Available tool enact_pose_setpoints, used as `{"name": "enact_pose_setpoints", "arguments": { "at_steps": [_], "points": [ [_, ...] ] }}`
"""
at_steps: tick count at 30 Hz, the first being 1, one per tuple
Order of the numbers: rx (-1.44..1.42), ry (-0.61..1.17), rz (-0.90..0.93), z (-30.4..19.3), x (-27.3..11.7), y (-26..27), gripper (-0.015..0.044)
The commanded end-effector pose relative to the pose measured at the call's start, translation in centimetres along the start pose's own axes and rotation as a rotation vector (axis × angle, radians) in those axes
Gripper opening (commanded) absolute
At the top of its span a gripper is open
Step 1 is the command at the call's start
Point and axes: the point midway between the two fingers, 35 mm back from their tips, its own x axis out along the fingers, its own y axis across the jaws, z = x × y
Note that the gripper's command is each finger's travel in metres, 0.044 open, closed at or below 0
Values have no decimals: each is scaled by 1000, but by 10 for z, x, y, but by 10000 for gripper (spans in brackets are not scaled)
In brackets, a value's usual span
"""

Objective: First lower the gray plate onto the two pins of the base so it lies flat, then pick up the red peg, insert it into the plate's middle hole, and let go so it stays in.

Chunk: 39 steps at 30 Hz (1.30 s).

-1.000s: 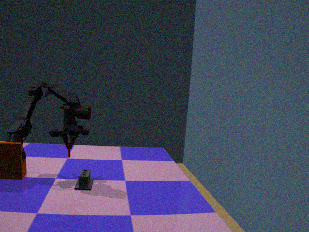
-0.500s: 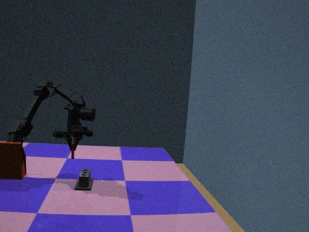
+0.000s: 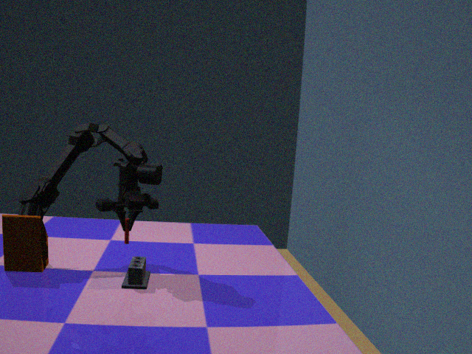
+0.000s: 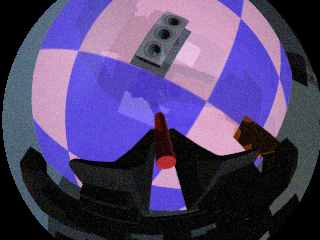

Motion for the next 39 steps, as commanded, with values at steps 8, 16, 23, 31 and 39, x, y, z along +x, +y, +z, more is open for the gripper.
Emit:
{"name": "enact_pose_setpoints", "arguments": {
  "at_steps": [8,16,23,31,39],
  "points": [
    [-18,-4,-1,33,0,4,0],
    [-16,-4,0,58,0,4,0],
    [-19,-4,2,80,1,2,0],
    [-16,-2,4,104,3,-2,0],
    [-13,1,5,118,4,-5,0]
  ]
}}
